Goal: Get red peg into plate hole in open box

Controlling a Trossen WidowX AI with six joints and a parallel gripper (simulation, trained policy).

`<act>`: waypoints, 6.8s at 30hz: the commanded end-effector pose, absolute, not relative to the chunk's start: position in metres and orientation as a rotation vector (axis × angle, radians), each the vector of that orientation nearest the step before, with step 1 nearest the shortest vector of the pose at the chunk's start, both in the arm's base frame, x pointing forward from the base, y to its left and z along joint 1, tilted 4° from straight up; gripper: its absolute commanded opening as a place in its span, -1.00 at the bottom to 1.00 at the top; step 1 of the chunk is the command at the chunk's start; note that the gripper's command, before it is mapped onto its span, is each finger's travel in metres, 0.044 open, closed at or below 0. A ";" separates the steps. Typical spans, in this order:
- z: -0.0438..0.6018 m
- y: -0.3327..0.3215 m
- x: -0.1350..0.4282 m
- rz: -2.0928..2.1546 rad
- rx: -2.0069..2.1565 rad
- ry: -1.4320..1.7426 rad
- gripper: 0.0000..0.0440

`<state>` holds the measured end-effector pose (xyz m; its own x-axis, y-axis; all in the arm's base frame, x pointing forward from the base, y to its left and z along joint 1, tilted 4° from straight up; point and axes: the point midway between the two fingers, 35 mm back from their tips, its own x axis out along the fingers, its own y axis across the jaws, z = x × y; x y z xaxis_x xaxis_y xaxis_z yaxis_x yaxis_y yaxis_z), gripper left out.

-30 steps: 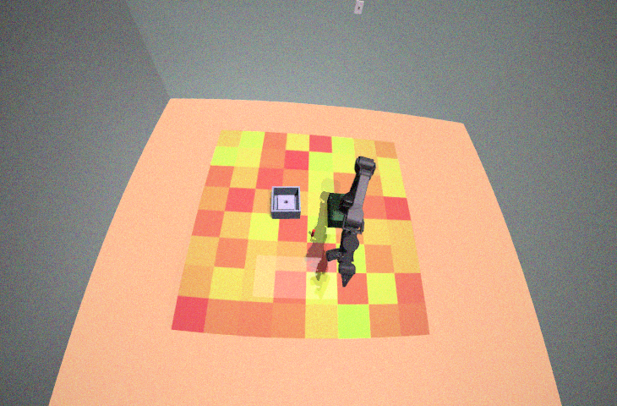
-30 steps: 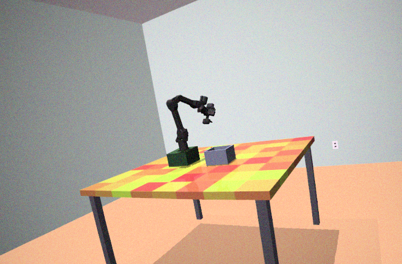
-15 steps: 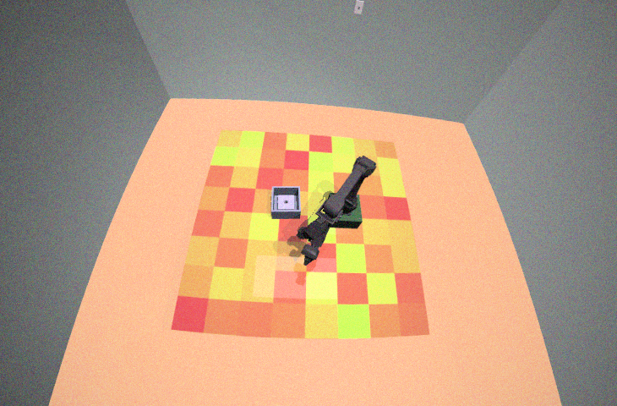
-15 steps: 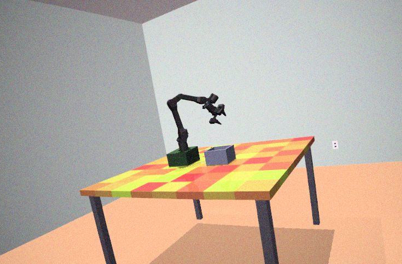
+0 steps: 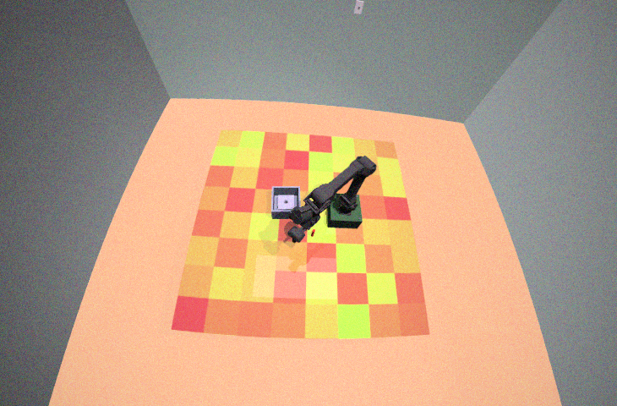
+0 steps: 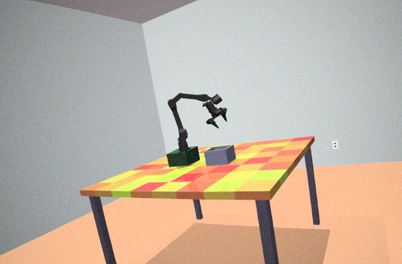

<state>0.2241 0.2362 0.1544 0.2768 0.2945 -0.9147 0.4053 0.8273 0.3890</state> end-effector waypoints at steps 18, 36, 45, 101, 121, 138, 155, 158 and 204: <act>0.127 0.165 0.215 -0.458 0.488 1.411 1.00; 0.076 0.133 0.187 -0.795 0.470 1.502 0.95; 0.039 0.127 0.177 -0.922 0.516 1.500 0.86; -0.005 0.122 0.182 -0.805 0.651 1.379 -1.00; 0.067 0.108 0.232 -0.675 0.594 1.264 -1.00; 0.089 0.064 0.279 -0.706 0.634 1.212 -1.00; 0.078 0.014 0.318 -0.766 0.729 1.171 -0.98; 0.074 0.006 0.324 -0.776 0.744 1.171 -0.97; 0.032 -0.059 0.393 -0.794 0.707 1.182 1.00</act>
<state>0.3609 -0.0370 0.0217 0.0878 -0.1165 -0.9893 0.8077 0.5896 0.0023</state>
